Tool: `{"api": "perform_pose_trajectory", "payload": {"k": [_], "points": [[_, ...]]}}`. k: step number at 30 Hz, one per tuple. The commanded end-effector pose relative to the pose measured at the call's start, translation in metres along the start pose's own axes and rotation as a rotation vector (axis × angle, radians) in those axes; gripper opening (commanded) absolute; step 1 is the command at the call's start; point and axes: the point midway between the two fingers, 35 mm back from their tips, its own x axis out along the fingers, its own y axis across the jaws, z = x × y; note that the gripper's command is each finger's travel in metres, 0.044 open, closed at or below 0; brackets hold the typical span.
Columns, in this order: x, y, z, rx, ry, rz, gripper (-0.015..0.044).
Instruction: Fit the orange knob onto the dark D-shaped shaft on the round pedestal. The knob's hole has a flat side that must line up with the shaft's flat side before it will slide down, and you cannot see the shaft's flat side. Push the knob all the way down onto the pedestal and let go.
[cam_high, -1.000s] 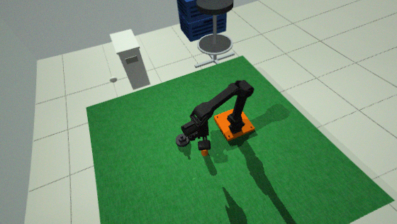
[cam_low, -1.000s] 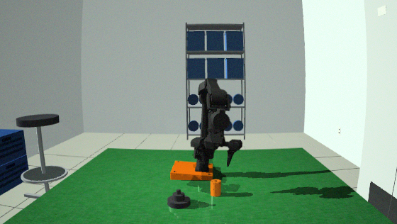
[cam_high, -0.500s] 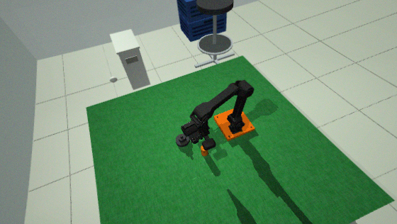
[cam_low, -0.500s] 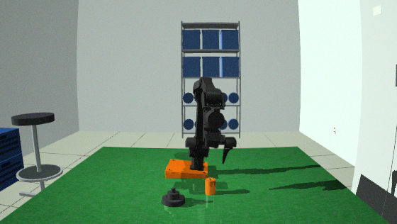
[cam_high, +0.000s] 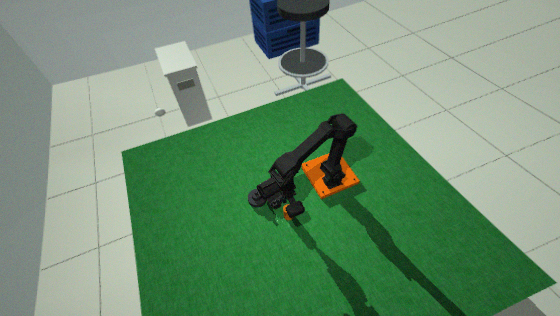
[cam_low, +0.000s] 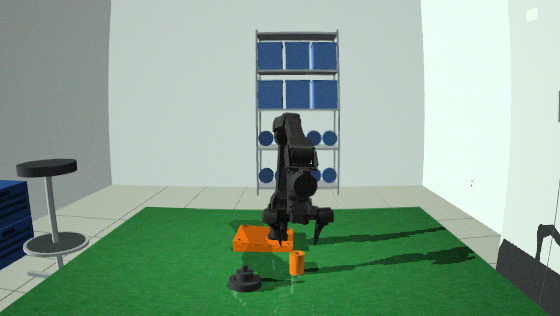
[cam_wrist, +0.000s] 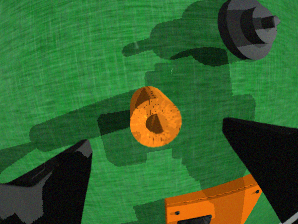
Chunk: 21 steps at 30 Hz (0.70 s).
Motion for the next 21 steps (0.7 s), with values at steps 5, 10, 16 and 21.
{"api": "perform_pose_trajectory", "payload": {"k": [5, 10, 16, 21], "points": [[0.013, -0.001, -0.002, 0.002, 0.009, -0.006, 0.0440], [0.021, -0.001, -0.001, 0.002, 0.009, -0.006, 0.0440], [0.031, -0.001, 0.000, 0.002, 0.009, -0.006, 0.0440], [0.039, -0.001, 0.000, 0.002, 0.009, -0.006, 0.0440]]}}
